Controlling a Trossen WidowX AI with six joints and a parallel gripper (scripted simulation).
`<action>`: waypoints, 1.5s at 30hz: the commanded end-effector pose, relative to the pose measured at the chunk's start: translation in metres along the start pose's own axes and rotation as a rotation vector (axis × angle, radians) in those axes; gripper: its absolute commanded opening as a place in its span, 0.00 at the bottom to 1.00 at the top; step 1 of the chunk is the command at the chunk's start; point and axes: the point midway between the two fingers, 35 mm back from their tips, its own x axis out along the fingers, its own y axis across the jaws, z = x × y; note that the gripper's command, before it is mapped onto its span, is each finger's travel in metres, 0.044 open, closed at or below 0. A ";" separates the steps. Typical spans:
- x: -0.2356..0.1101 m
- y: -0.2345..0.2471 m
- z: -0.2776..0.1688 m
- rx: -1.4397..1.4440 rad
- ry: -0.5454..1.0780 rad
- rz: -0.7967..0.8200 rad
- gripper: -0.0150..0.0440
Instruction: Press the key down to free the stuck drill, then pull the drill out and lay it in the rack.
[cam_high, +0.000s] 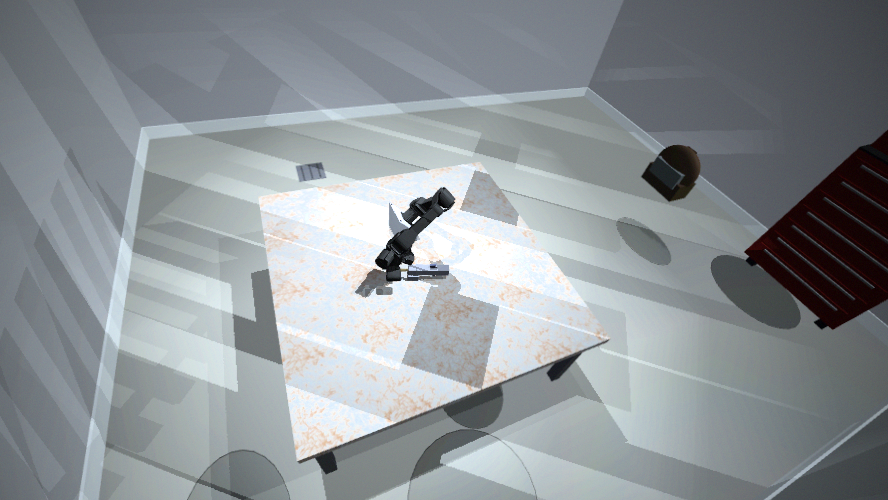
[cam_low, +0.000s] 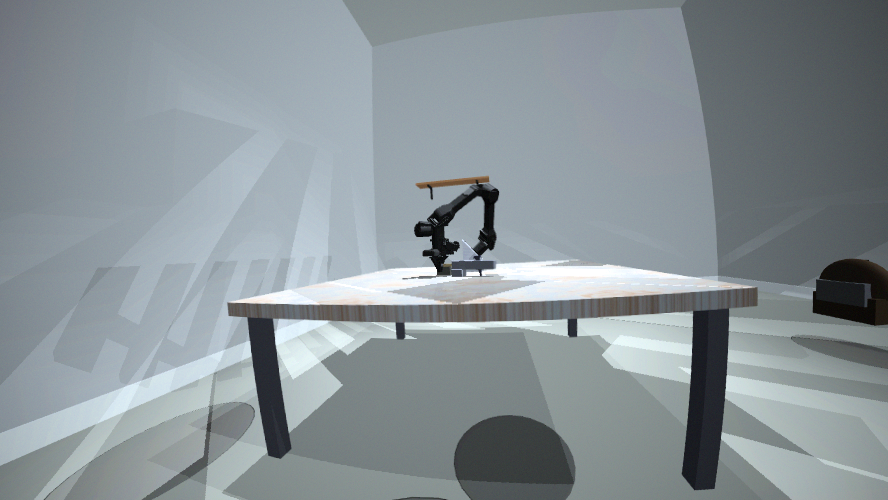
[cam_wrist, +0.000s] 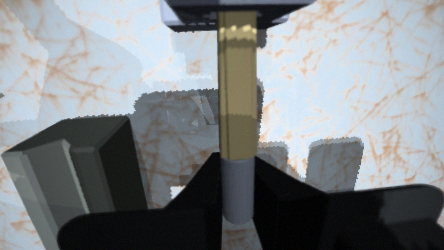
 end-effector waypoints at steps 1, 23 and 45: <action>0.000 0.000 0.001 0.000 0.000 0.000 0.48; 0.005 0.001 0.008 0.004 -0.003 0.003 1.00; 0.007 0.000 0.015 0.004 -0.003 0.003 1.00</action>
